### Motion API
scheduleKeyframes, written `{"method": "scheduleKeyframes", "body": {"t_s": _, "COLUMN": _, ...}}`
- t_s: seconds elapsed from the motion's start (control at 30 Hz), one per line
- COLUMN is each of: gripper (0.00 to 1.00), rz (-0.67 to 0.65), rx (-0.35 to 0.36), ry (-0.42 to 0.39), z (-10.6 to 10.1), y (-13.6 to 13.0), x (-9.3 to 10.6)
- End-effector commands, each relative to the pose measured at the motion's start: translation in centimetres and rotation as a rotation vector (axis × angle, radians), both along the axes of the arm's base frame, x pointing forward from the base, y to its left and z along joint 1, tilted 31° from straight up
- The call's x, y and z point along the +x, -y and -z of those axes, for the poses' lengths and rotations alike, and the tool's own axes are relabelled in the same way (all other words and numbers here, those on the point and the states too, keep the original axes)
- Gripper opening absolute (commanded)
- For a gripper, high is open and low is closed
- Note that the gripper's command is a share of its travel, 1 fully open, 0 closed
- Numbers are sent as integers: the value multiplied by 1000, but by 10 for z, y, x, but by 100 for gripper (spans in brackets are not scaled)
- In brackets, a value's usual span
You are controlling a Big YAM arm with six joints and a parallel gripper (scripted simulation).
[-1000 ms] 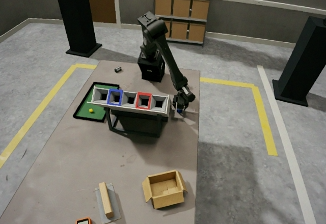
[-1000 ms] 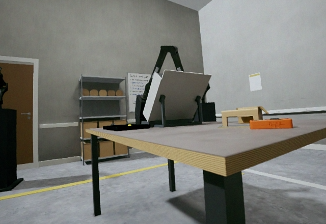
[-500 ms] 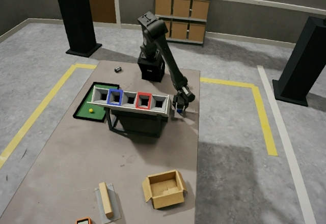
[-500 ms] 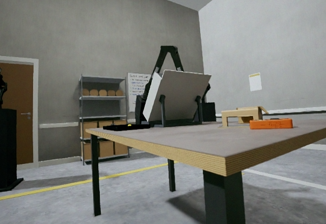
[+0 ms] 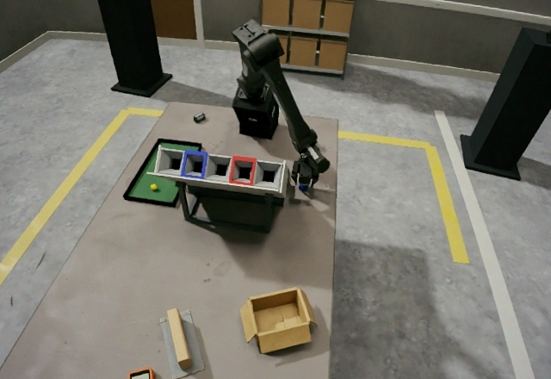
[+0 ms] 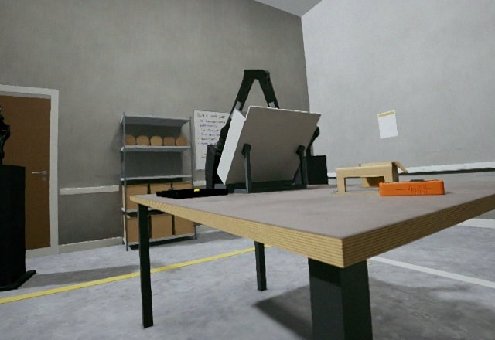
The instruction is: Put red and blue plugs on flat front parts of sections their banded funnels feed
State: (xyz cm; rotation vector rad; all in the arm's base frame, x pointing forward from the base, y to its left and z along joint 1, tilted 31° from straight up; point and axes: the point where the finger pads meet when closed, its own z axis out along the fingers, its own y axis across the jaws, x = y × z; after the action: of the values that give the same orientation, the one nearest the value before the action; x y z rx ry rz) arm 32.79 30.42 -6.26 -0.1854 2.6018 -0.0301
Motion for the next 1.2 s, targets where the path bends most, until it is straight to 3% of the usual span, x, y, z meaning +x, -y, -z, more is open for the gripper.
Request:
{"method": "scheduleKeyframes", "body": {"t_s": 0.0, "gripper": 63, "rz": 4, "rx": -8, "ry": -6, "z": 7, "y": 5, "x": 2}}
{"method": "scheduleKeyframes", "body": {"t_s": 0.27, "gripper": 63, "rz": 4, "rx": -8, "ry": -6, "z": 7, "y": 5, "x": 2}}
{"method": "scheduleKeyframes", "body": {"t_s": 0.3, "gripper": 0, "rz": 4, "rx": -8, "ry": -6, "z": 7, "y": 5, "x": 2}}
{"method": "scheduleKeyframes", "body": {"t_s": 1.17, "gripper": 0, "rz": 4, "rx": -8, "ry": -6, "z": 7, "y": 5, "x": 2}}
